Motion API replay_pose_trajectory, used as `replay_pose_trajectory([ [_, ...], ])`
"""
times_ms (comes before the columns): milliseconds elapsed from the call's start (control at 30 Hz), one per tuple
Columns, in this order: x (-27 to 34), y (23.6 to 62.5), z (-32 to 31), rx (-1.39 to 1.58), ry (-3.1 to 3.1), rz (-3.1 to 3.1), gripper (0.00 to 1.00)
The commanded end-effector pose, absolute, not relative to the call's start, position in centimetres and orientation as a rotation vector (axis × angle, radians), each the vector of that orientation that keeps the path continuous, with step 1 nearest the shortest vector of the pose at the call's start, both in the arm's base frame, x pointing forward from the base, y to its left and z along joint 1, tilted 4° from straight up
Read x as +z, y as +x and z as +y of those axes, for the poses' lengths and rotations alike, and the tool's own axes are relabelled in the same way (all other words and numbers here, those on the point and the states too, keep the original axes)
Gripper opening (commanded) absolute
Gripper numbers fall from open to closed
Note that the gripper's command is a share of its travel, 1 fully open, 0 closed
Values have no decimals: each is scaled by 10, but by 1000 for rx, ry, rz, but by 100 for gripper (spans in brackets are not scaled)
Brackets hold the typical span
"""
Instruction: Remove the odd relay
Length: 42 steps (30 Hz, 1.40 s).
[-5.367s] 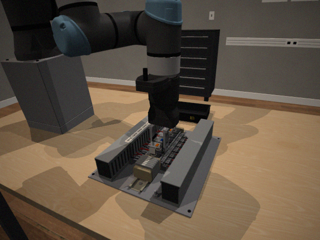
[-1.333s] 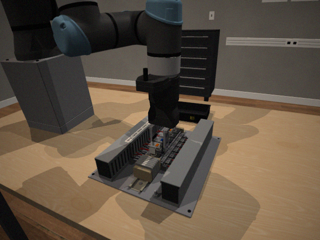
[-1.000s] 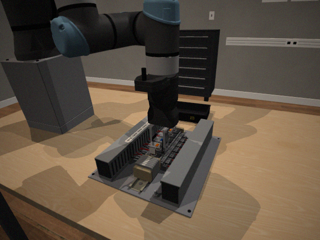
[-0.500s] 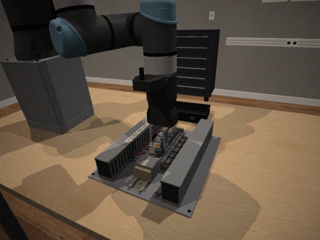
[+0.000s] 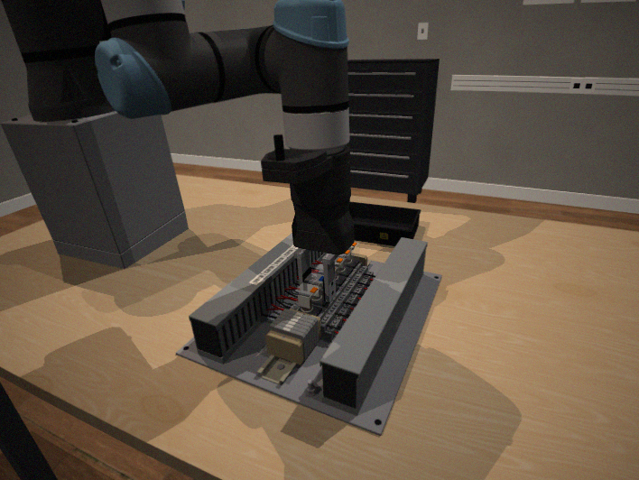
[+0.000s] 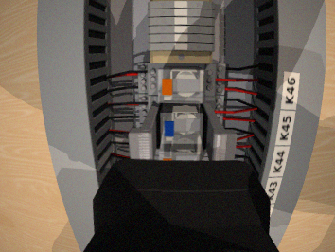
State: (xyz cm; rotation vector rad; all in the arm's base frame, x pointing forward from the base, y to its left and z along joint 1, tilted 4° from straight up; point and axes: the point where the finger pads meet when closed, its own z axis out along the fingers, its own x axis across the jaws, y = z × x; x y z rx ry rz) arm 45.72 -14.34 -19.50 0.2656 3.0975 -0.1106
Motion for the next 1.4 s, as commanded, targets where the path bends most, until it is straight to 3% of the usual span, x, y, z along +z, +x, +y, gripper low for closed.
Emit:
replay_pose_trajectory([
  [0, -194, 458, -145, -113, 265, 3079, 0],
  [1367, -193, 459, -145, -108, 274, 3141, 0],
])
